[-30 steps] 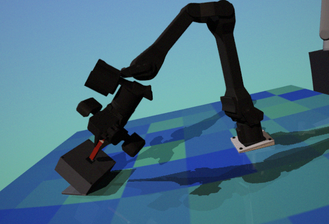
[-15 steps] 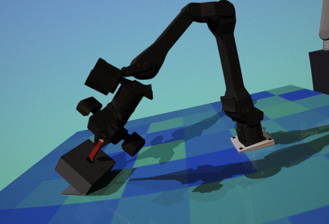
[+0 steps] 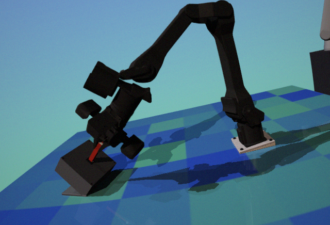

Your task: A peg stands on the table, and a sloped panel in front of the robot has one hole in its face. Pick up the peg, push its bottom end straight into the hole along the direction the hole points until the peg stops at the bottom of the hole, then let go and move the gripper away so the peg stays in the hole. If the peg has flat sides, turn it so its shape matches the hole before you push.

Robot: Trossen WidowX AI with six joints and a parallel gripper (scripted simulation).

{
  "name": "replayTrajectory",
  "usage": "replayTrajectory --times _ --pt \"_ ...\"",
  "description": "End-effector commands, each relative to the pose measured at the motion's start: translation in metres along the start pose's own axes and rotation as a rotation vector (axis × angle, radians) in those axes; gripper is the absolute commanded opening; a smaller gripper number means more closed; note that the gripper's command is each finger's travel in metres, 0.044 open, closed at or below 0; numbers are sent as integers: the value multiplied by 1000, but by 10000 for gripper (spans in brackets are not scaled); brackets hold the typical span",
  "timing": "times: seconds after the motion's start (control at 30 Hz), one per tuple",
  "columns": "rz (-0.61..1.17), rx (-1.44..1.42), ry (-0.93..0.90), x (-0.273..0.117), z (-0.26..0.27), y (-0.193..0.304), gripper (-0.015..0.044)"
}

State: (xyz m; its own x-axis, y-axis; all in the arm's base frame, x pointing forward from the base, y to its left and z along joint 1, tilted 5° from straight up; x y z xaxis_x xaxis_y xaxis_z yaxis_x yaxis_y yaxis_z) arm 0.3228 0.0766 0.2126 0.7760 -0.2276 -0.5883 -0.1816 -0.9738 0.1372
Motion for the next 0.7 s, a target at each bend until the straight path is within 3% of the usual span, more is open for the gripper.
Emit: replayTrajectory --times 0.0,0.67 --pt "-4 -1 3 2 -1 -1 0" --pt "-4 -2 4 15 -2 -1 0"
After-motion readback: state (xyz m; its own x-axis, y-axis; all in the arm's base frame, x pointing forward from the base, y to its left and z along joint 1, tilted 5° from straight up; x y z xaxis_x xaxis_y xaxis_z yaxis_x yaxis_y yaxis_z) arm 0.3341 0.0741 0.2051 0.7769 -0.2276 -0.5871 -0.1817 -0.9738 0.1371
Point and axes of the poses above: the point midway between the two fingers, 35 mm back from their tips, its own x axis out along the fingers, its own z axis across the jaws, y = z × x, the point moved 9 cm from there along -x, back along the fingers, and after that the axes turned 14 degrees about -x, right-handed, at the moved point
